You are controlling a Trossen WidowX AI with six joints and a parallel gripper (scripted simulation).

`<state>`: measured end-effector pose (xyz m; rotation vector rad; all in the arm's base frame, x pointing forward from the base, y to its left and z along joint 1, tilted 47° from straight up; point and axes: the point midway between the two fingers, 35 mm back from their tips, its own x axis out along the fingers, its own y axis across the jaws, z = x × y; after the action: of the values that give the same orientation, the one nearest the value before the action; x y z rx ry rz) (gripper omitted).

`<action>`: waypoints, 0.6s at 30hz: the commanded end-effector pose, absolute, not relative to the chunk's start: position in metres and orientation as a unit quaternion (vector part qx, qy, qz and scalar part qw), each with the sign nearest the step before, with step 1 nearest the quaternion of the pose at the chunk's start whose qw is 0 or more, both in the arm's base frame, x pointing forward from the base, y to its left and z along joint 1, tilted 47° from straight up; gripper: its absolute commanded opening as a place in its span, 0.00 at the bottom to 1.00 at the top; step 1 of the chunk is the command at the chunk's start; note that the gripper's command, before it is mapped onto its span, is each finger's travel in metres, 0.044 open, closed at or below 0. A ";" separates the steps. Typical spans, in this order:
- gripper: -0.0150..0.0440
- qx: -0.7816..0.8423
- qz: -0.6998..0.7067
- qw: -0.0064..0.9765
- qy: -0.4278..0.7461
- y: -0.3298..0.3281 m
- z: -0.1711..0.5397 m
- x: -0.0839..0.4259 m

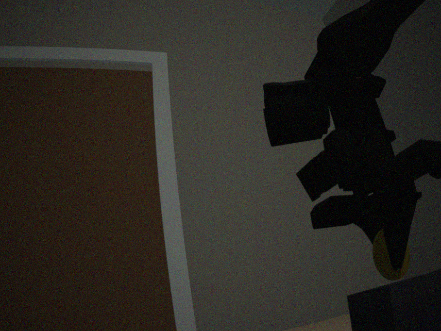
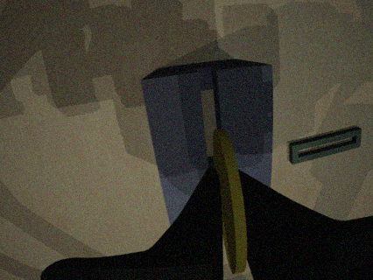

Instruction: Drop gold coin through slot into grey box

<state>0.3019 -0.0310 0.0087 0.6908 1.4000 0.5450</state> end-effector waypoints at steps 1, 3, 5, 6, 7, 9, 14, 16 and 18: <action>0.39 0.307 0.243 0.678 0.623 -0.031 0.009 0.302; 0.48 0.307 0.243 0.678 0.623 -0.031 0.009 0.302; 0.53 0.307 0.243 0.678 0.623 -0.031 0.009 0.302; 0.53 0.307 0.243 0.678 0.623 -0.031 0.009 0.302; 0.53 0.307 0.243 0.678 0.623 -0.031 0.009 0.302; 0.53 0.307 0.243 0.678 0.623 -0.031 0.009 0.302; 0.57 0.307 0.243 0.678 0.623 -0.032 0.010 0.302; 0.66 0.307 0.242 0.678 0.623 -0.038 0.015 0.301; 0.75 0.307 0.242 0.678 0.623 -0.044 0.020 0.300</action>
<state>0.2993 -0.0348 0.0138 0.6988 1.4074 0.5485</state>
